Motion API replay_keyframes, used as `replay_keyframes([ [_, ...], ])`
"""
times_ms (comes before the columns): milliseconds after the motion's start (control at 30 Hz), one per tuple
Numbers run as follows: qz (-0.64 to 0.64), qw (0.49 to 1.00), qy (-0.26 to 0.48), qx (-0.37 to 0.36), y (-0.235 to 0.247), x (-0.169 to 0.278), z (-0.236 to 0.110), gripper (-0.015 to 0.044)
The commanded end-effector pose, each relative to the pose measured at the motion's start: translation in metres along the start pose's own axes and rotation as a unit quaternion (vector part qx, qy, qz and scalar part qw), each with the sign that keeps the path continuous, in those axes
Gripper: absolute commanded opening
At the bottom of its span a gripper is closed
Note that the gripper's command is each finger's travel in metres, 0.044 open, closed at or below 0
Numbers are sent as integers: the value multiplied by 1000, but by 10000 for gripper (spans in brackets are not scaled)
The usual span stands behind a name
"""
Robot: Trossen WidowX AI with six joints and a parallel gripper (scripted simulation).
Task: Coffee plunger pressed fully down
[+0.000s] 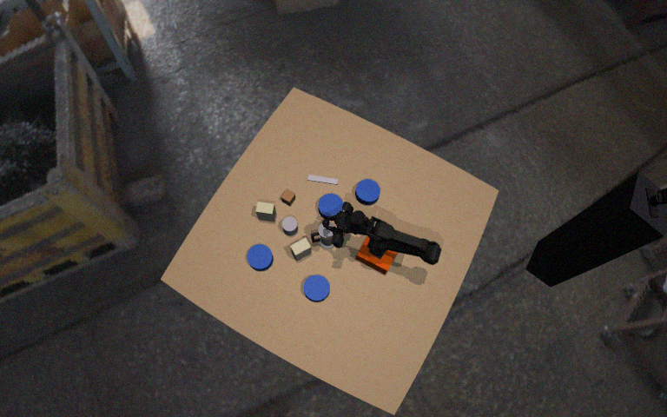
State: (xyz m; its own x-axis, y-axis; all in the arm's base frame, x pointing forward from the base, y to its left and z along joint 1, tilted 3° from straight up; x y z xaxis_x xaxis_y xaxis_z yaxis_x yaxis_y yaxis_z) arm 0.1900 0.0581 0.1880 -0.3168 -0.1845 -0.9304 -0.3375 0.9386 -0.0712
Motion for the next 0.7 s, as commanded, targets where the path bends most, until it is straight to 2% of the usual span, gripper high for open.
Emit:
replay_keyframes([
  [0, 4, 999, 43, -3, 2, 32, 11, 129],
  [667, 4, 999, 42, -3, 5, 45, 31, 129],
])
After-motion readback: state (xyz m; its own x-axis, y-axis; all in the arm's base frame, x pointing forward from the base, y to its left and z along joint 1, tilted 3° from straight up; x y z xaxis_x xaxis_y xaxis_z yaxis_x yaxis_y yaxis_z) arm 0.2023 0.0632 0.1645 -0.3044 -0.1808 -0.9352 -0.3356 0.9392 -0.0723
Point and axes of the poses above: the point midway between the two fingers, 35 mm back from their tips, its own z axis out along the fingers, its own y axis across the jaws, x = y × z, the point moved 2 cm from there along -z, back along the fingers, and after that the axes turned 5 degrees about -z, right-handed, at the moved point
